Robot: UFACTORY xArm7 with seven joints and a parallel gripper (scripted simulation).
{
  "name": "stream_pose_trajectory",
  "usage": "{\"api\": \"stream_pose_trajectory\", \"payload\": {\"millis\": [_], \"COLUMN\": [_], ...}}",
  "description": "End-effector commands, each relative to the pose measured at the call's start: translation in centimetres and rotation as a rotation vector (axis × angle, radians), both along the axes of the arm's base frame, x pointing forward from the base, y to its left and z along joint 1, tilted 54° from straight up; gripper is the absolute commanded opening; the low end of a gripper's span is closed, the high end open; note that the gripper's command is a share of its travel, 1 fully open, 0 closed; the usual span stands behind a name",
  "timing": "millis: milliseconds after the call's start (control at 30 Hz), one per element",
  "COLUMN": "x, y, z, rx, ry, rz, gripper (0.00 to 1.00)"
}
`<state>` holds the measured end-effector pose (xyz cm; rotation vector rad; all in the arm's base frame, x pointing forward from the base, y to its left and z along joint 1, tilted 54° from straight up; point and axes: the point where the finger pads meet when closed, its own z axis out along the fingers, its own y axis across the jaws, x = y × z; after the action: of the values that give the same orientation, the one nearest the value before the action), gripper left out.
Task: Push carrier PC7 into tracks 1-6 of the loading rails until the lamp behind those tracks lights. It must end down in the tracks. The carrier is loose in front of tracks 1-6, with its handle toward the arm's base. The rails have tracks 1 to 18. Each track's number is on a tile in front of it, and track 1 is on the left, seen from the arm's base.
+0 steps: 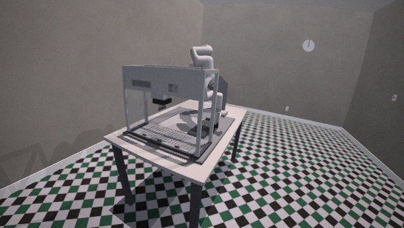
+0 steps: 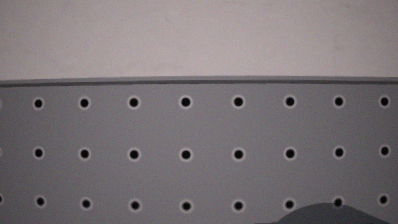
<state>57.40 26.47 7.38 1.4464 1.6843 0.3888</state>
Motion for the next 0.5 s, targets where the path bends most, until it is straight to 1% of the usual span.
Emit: {"api": "stream_pose_trajectory", "payload": {"millis": [0,467], "x": [0.0,-0.02], "y": [-0.19,-0.74], "z": [0.19,0.43], "rx": [0.001,0.001], "ry": [-0.001,-0.001], "rz": [0.001,0.001], "gripper": [1.0,1.0]}}
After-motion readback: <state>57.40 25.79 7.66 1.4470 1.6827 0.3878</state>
